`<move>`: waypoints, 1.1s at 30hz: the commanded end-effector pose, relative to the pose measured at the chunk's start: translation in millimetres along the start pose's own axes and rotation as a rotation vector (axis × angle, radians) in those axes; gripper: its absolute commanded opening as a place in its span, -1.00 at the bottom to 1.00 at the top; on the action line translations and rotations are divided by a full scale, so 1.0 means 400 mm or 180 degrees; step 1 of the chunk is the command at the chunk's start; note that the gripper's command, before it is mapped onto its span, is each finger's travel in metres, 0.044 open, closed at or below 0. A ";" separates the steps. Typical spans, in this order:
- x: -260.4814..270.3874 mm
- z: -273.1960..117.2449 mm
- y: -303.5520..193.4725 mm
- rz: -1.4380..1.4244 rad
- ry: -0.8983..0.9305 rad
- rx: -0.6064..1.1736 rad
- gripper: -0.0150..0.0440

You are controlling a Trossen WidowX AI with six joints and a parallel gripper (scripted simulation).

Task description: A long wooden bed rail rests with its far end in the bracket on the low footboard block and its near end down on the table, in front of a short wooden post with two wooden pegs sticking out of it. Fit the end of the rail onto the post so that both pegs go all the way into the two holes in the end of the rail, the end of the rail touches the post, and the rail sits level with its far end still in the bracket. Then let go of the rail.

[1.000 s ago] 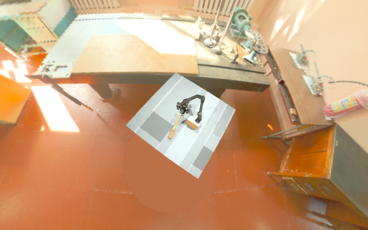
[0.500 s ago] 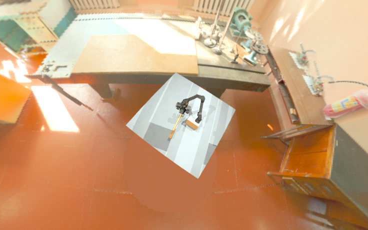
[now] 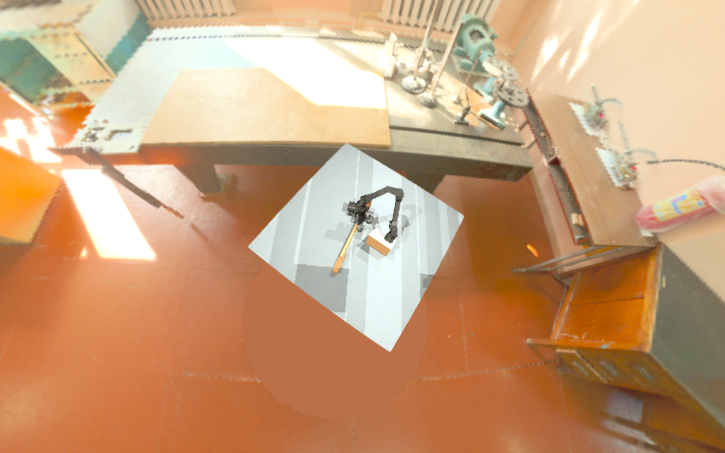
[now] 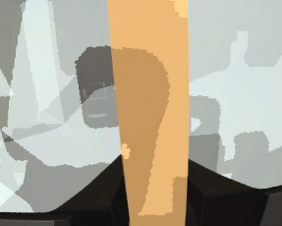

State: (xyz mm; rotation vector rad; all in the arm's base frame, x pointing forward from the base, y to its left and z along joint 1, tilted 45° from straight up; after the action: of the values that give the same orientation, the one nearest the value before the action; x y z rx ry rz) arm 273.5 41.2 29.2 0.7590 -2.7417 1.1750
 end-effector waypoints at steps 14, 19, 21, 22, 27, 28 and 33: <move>-0.001 -0.003 -0.002 -0.0002 -0.0022 0.0014 -0.49; 0.000 -0.004 -0.005 -0.0002 -0.0021 0.0014 -0.49; 0.001 -0.005 -0.007 -0.0002 -0.0021 0.0014 -0.49; 0.001 -0.005 -0.007 -0.0002 -0.0021 0.0014 -0.49; 0.002 -0.008 -0.010 -0.0003 -0.0021 0.0015 -0.49; 0.002 -0.008 -0.010 -0.0003 -0.0021 0.0015 -0.49; 0.003 -0.010 -0.014 -0.0003 -0.0021 0.0015 -0.49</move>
State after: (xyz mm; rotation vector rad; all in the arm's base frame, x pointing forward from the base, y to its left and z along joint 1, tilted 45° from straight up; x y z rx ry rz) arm 273.3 38.9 31.8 0.7556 -2.7402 1.1771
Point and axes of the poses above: the point midway between the two fingers, 35 mm back from their tips, its own z axis out along the fingers, its own x axis across the jaws, y = z × x, the point moved 2 cm from there along -z, back along the fingers, and after that the axes turned 11 degrees about -z, right-handed, at the moved point
